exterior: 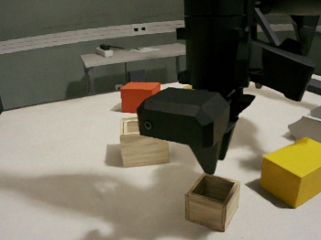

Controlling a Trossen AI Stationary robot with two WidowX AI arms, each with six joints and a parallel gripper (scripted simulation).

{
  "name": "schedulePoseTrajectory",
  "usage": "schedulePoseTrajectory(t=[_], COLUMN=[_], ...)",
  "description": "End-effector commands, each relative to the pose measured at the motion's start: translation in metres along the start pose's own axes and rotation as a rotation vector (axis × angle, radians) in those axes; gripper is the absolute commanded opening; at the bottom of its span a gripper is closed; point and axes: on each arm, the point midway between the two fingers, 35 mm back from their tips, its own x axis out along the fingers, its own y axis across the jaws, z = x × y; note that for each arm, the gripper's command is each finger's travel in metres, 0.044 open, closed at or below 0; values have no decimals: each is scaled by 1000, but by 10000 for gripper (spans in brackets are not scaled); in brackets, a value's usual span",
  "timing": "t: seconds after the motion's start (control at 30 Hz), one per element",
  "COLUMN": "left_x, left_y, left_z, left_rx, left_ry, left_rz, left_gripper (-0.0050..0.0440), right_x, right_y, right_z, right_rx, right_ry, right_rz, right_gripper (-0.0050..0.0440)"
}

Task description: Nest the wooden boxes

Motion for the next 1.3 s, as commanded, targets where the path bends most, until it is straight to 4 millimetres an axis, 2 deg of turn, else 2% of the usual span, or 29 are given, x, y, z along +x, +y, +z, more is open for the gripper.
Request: schedulePoseTrajectory(t=[0.0,0.03,0.1,0.47,0.63,0.73,0.8,1.07,1.27], left_x=[-3,-3,-3,-3,-3,-3,-3,-3,-3], left_y=[1,1,1,1,1,1,1,1,1], left_z=[3,3,3,3,3,3,3,3,3], left_rx=[14,14,14,14,14,14,14,14,14], left_ry=[-3,-3,-3,-3,-3,-3,-3,-3,-3], left_rz=[9,9,9,9,9,9,9,9,9], left_gripper=[400,400,400,400,400,400,400,400,400], right_x=[-12,-12,-12,-12,-2,21,30,36,41], right_y=[4,4,4,4,3,1,1,1,2], right_z=[1,1,1,1,-1,-2,-2,-2,0], right_rx=[-5,-5,-5,-5,-1,3,3,2,1], right_ry=[-31,-31,-31,-31,-24,-12,-12,-11,-12], right_rz=[17,17,17,17,11,3,3,5,6], right_gripper=[40,40,0,0,0,-1,-2,-5,-35])
